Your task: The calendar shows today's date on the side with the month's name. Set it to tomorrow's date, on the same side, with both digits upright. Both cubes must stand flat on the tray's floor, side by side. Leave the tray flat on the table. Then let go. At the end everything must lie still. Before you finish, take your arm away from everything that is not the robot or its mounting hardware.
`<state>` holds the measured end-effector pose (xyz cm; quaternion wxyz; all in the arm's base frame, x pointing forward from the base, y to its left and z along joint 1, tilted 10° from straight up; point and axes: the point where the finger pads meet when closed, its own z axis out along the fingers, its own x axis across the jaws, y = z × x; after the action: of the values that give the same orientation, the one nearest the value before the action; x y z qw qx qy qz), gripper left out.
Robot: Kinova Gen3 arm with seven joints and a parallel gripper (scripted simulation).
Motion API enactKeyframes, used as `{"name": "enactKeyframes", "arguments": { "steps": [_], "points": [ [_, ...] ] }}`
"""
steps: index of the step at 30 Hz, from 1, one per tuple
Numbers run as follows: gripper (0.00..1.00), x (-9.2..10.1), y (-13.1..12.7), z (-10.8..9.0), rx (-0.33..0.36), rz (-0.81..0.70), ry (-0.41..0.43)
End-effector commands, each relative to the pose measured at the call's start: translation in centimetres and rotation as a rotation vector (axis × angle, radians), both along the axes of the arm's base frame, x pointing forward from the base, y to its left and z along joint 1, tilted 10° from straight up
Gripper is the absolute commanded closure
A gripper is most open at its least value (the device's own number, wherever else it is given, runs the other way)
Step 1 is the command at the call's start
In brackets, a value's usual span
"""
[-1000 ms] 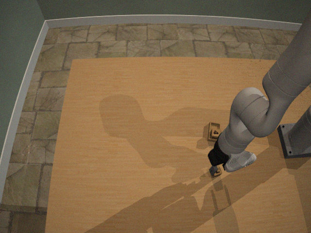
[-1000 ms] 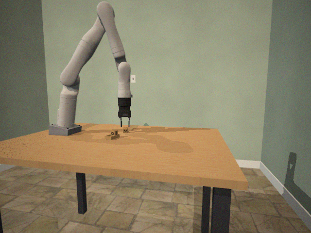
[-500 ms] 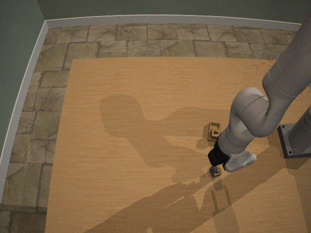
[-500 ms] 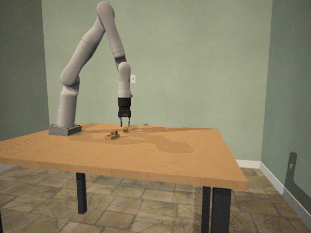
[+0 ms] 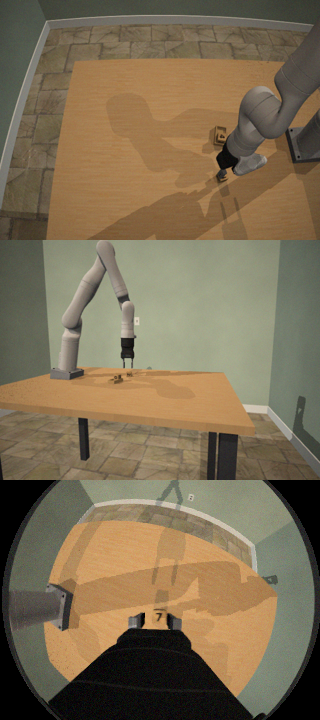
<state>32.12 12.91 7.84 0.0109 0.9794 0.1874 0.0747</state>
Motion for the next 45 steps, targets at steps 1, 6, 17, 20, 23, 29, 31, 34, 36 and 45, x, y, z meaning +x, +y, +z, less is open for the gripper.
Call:
{"name": "enactKeyframes", "arguments": {
  "steps": [1,6,17,20,23,29,31,34,36,45],
  "points": [
    [0.13,0.4,0.2,0.7,0.008,-0.001,-0.017],
    [0.13,0.2,0.1,2.1,0.008,-0.001,-0.017],
    [0.13,0.1,0.1,2.7,0.008,-0.001,-0.017],
    [0.13,0.1,0.1,2.7,0.007,-0.001,-0.017],
    [0.13,0.0,0.1,2.7,0.004,-0.002,-0.016],
    [0.13,-0.1,0.2,2.6,-0.011,-0.003,-0.014],
    [0.13,-0.2,0.2,2.6,-0.019,-0.005,-0.014],
    [0.13,-0.3,0.2,2.5,-0.028,-0.006,-0.014],
    [0.13,-0.4,0.2,2.5,-0.034,-0.006,-0.014],
    [0.13,-0.7,0.2,2.2,-0.093,-0.015,-0.023]
  ]
}}
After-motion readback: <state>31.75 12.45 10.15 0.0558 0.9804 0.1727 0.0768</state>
